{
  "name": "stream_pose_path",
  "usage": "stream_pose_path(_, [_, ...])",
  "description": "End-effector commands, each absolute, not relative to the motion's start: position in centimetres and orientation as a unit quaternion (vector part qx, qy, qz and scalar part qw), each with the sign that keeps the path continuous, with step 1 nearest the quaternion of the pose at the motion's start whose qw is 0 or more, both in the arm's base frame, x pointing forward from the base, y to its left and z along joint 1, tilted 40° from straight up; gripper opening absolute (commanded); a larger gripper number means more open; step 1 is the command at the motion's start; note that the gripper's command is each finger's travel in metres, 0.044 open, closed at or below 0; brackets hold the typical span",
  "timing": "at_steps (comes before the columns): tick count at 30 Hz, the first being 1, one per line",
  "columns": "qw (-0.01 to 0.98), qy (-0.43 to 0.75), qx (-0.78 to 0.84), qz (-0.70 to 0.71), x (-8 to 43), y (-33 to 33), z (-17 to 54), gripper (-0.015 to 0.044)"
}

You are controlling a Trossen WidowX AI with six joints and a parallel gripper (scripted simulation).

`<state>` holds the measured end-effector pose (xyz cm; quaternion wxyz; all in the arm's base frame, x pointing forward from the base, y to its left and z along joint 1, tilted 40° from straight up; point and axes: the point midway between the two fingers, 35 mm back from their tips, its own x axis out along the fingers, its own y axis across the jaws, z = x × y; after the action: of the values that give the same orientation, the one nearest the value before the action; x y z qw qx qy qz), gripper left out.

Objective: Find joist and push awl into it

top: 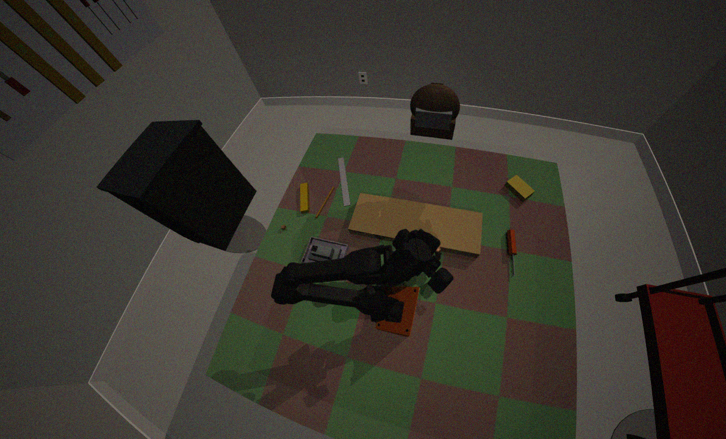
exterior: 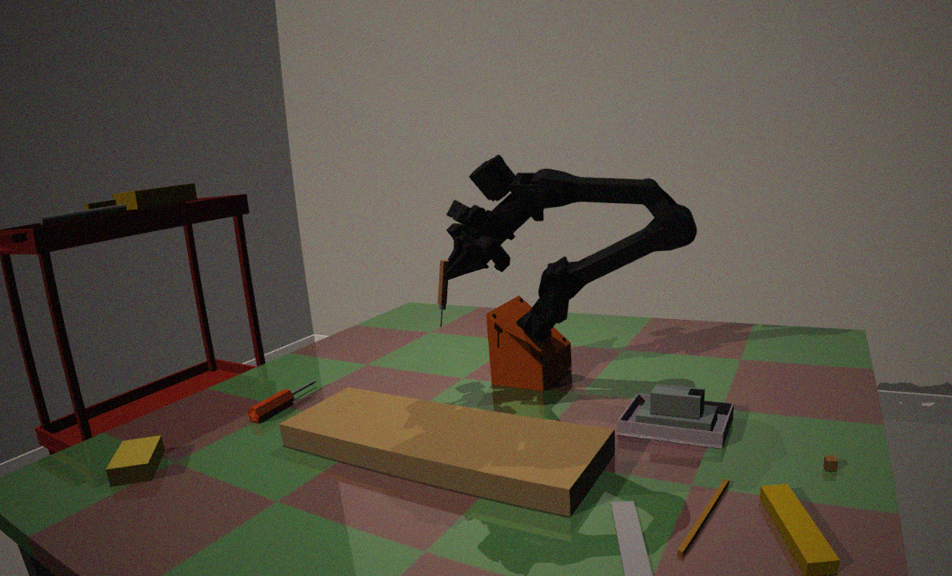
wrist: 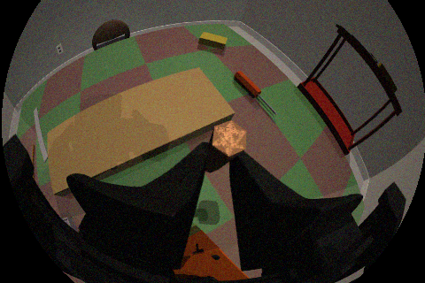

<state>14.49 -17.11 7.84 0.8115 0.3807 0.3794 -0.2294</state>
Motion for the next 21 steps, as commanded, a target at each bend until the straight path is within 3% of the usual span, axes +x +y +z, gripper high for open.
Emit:
stream_pose_path(1, [0.820,0.351,0.377,-0.250,14.0,-17.1,8.2,0.0000])
stream_pose_path(16, [0.839,0.262,0.359,-0.313,12.4,-16.8,8.4,0.0000])
stream_pose_path(21, [0.844,0.287,0.362,-0.274,14.1,-16.7,8.8,0.0000])
